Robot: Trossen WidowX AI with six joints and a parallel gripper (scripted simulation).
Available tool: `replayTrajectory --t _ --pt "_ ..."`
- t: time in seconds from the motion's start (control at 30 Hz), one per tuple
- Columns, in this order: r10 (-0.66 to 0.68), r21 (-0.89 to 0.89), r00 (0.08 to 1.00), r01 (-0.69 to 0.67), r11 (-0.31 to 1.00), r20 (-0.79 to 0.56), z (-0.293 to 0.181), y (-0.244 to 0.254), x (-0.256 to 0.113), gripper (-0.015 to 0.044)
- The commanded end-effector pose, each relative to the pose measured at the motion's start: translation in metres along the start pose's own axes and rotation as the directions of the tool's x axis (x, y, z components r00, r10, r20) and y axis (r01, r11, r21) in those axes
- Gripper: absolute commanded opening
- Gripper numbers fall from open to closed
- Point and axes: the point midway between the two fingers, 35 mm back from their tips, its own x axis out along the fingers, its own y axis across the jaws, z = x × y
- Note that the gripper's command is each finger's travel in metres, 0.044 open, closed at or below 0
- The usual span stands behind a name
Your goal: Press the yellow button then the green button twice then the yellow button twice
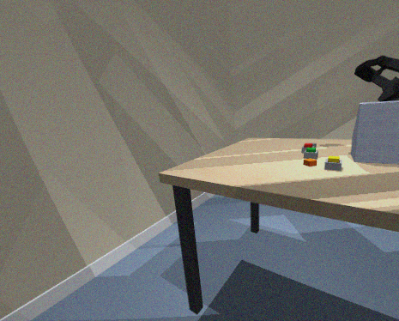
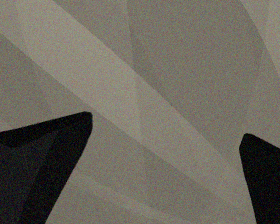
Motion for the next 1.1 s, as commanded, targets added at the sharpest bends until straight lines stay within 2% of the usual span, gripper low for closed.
replayTrajectory --t 0.0,0.07,0.17,0.3,0.47,0.63,0.8,0.93,1.07 --pt "0.014 0.025 1.000 -0.013 1.000 -0.008 -0.002 0.003 0.000 0.0400" --pt "0.123 0.226 0.990 -0.106 0.968 -0.064 -0.021 0.028 -0.002 0.0400" --pt "0.372 0.644 0.915 -0.192 0.740 -0.155 -0.057 0.088 -0.019 0.0400" --pt "0.528 0.850 0.830 -0.137 0.508 -0.182 -0.075 0.127 -0.040 0.0400" --pt "0.692 0.977 0.701 0.037 0.211 -0.176 -0.088 0.171 -0.073 0.0400" --pt "0.825 0.954 0.551 0.294 -0.051 -0.125 -0.091 0.211 -0.113 0.0400" --pt "0.918 0.788 0.396 0.575 -0.219 -0.034 -0.086 0.244 -0.157 0.0400" --pt "0.959 0.575 0.277 0.775 -0.263 0.065 -0.075 0.266 -0.194 0.0400" --pt "0.969 0.321 0.170 0.921 -0.222 0.181 -0.059 0.282 -0.231 0.0400"
